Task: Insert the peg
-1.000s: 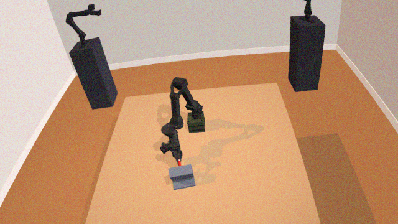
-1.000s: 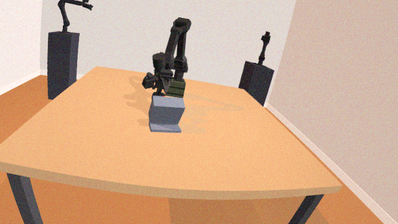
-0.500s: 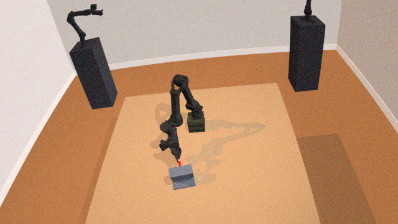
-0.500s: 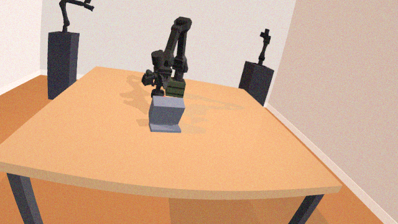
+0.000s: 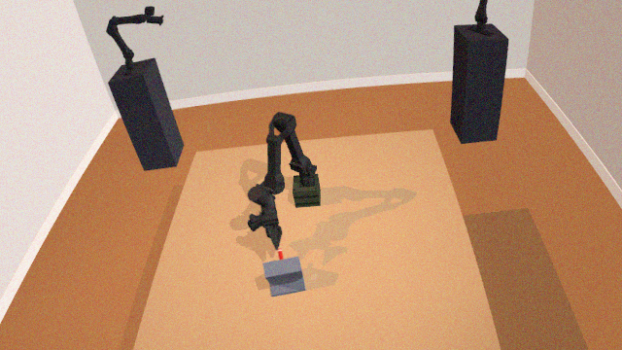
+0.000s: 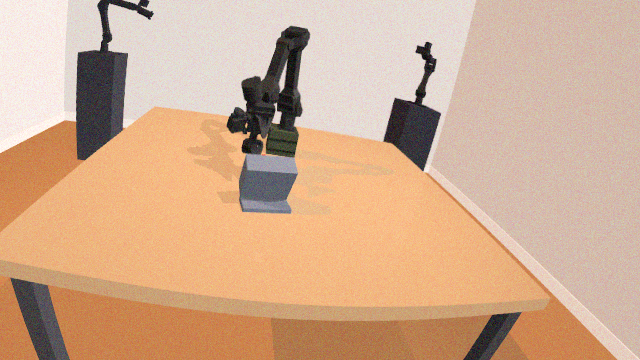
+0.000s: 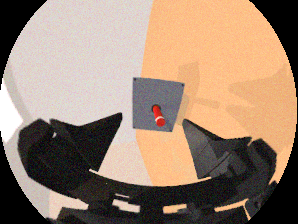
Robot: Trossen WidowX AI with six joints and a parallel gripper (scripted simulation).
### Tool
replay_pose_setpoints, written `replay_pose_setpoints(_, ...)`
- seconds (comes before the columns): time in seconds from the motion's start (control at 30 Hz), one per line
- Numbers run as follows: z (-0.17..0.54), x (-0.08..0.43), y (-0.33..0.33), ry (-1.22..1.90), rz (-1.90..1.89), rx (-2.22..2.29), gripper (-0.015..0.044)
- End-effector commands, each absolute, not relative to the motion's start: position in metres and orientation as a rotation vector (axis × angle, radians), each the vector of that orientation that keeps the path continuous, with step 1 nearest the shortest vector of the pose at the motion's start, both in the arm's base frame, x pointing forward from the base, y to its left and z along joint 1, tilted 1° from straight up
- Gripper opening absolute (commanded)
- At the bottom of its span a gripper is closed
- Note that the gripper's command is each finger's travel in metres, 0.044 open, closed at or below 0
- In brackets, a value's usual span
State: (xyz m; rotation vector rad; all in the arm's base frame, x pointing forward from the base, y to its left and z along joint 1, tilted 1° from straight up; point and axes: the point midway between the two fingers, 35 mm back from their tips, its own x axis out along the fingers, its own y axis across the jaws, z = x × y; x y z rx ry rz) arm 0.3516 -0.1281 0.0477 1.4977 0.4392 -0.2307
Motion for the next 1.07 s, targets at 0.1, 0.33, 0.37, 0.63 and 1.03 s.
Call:
replay_pose_setpoints(0.1,0.049,0.342,-0.128,0.447,-0.232,1.501,0.0440)
replay_pose_setpoints(0.33,0.053,0.336,-0.130,0.446,-0.233,1.500,0.0440)
replay_pose_setpoints(0.37,0.054,0.335,-0.130,0.446,-0.233,1.500,0.0440)
replay_pose_setpoints(0.63,0.059,0.327,-0.133,0.444,-0.233,1.500,0.0440)
replay_pose_setpoints(1.03,0.066,0.318,-0.136,0.442,-0.233,1.501,0.0440)
